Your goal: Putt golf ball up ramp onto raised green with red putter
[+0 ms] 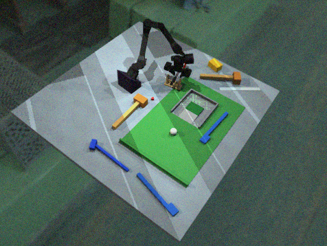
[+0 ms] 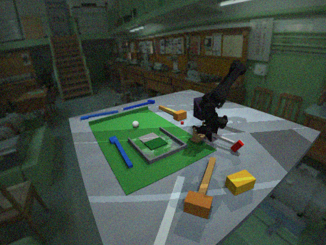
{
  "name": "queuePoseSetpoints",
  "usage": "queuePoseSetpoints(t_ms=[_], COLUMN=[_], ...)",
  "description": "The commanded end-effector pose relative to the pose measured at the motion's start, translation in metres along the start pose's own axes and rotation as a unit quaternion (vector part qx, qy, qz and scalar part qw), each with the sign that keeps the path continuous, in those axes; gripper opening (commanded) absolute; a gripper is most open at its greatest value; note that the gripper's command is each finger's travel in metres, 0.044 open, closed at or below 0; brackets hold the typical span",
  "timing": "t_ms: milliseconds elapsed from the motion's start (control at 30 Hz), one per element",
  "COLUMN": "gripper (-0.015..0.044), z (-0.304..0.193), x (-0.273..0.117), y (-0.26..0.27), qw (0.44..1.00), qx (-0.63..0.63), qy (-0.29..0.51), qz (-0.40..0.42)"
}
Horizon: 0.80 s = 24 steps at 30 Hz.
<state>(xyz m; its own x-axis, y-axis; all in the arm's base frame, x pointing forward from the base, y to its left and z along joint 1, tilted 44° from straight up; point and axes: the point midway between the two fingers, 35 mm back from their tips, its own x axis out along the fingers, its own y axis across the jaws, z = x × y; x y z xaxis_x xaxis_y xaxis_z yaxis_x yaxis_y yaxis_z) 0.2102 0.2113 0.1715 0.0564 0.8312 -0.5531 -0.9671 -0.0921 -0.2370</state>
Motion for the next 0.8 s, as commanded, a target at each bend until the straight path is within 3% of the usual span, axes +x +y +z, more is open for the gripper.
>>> queuePoseSetpoints(t_ms=[0,100,200,433,767], gripper=[0.0099,0.0020,0.0000,0.0000,0.0000], z=[0.000,0.000,0.000,0.001,0.007], x=[0.000,0.000,0.000,-0.008,-0.052], y=[0.000,0.000,0.000,-0.002,-0.005], qw=[1.000,1.000,1.000,1.000,1.000], qx=[-0.001,-0.001,-0.001,-0.001,-0.002], qy=[0.000,0.000,0.000,0.002,0.009], qz=[0.000,0.000,0.000,0.001,0.005])
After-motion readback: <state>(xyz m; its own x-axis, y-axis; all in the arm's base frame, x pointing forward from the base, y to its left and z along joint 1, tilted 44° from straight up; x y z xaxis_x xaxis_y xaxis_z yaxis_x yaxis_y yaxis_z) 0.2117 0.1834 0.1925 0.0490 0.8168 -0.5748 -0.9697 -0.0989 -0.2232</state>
